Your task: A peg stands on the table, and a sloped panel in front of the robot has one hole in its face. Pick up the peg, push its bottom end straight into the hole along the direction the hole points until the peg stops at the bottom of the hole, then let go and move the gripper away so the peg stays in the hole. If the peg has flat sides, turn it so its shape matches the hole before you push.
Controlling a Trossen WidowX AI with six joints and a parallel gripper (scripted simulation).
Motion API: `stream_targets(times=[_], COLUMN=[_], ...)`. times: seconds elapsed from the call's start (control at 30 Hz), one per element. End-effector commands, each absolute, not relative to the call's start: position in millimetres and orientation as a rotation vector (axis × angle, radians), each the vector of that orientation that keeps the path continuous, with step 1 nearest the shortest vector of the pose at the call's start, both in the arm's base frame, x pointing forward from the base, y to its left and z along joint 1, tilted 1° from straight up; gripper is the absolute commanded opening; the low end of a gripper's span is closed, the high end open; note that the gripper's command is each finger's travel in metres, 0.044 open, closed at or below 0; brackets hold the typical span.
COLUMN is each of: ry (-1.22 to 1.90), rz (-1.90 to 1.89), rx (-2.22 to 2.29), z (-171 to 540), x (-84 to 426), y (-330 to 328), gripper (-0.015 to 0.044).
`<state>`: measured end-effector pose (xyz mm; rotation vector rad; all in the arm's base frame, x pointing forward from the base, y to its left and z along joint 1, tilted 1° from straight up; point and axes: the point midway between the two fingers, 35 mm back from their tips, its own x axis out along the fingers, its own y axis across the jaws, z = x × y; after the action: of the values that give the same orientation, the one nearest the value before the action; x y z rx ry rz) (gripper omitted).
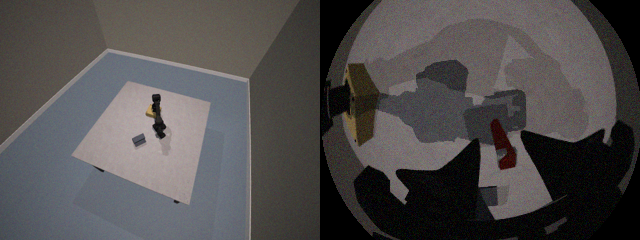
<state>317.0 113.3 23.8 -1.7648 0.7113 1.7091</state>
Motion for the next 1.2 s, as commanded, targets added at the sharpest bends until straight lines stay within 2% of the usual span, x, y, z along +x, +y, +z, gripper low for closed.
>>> stream_targets(times=[0.0, 0.13, 0.23, 0.6, 1.17], ry=[0.712, 0.712, 0.712, 0.712, 0.708], rz=[1.709, 1.709, 1.709, 1.709, 1.716], rx=[-1.765, -1.765, -1.765, -1.765, -1.762], z=[24.0, 24.0, 24.0, 28.4, 98.1], x=[317.0, 317.0, 317.0, 317.5, 319.0], y=[113.2, 113.2, 113.2, 113.3, 112.6], gripper=[0.0125, 0.0020, 0.0000, 0.0000, 0.0000])
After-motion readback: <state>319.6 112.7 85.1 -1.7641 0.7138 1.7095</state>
